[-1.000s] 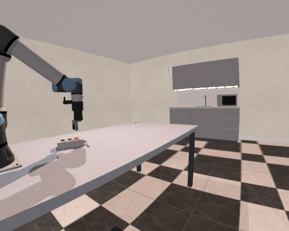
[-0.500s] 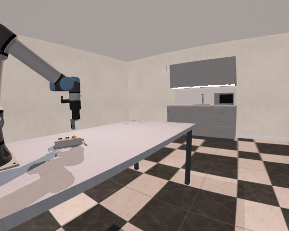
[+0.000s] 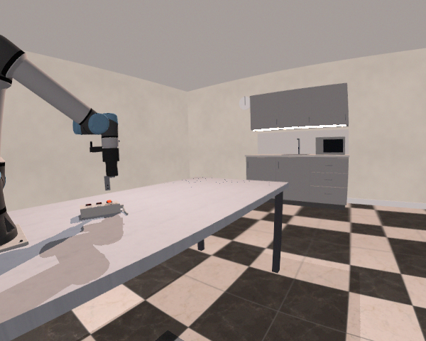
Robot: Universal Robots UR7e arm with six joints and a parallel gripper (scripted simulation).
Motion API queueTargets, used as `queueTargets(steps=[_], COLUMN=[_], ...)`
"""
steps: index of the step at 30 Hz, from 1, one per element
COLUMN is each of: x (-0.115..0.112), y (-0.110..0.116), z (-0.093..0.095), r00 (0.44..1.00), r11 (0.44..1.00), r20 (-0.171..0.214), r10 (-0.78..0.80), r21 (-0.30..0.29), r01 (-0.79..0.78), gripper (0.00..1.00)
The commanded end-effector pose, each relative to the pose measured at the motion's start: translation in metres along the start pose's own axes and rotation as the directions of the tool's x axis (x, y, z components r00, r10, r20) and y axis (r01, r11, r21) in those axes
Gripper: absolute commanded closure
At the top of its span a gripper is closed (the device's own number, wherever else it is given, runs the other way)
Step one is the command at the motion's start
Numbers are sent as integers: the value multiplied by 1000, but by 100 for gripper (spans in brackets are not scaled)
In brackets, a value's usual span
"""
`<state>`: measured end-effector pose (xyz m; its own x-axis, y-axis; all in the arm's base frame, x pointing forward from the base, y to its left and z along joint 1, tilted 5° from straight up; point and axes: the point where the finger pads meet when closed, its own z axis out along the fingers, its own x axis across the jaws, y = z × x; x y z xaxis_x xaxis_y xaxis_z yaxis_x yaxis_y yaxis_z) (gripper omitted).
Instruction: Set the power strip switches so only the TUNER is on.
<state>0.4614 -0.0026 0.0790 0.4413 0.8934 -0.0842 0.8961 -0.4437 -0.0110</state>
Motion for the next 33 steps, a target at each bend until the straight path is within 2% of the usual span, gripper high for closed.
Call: queueTargets(steps=[1, 24, 33], x=[1, 1, 1], y=[1, 1, -1], z=[-1, 0, 6], r00=[1000, 1000, 1000], r11=[1000, 1000, 1000], r20=[0, 1, 2], r10=[-1, -1, -1], r21=[-3, -2, 2], r01=[1, 1, 1], gripper=[100, 100, 100])
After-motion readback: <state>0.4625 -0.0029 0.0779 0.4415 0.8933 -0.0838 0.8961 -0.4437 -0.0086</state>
